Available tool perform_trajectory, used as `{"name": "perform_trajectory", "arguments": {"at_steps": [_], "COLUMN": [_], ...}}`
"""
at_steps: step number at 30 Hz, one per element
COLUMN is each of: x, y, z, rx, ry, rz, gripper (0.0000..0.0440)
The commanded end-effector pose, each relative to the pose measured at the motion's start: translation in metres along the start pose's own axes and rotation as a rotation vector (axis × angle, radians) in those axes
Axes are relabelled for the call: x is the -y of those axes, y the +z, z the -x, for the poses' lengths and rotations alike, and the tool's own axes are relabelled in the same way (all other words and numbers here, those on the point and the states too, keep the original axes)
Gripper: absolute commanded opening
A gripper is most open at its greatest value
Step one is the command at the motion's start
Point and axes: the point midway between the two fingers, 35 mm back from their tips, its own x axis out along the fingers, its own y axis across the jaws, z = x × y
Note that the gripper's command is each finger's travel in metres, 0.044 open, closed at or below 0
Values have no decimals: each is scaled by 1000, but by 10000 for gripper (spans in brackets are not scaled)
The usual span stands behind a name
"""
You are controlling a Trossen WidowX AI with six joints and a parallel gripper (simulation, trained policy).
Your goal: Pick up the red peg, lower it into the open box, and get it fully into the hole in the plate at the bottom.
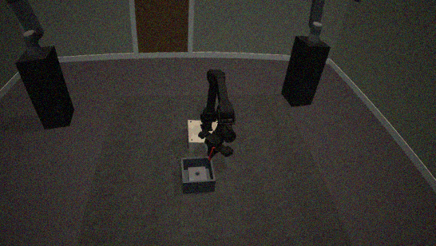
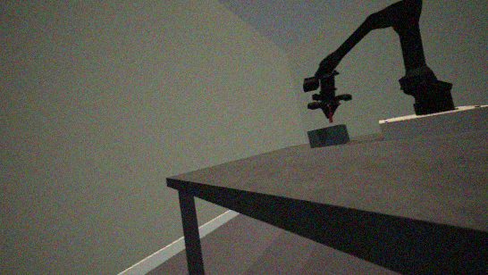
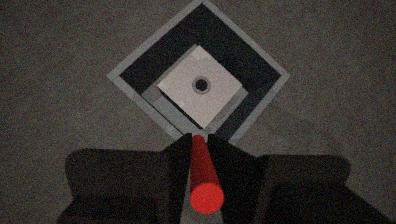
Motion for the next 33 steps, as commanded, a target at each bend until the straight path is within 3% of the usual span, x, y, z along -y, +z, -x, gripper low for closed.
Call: {"name": "perform_trajectory", "arguments": {"at_steps": [1, 13, 24, 31, 33], "x": [1, 7, 8, 10, 10], "y": [16, 49, 55, 53, 53], "z": [-8, -35, -70, -90, -94], "rx": [5, -6, -54, -84, -91], "ry": [5, 9, 3, -19, -31], "rz": [-25, -91, -104, -65, -50], "gripper": [0, 3, 7, 144, 151]}}
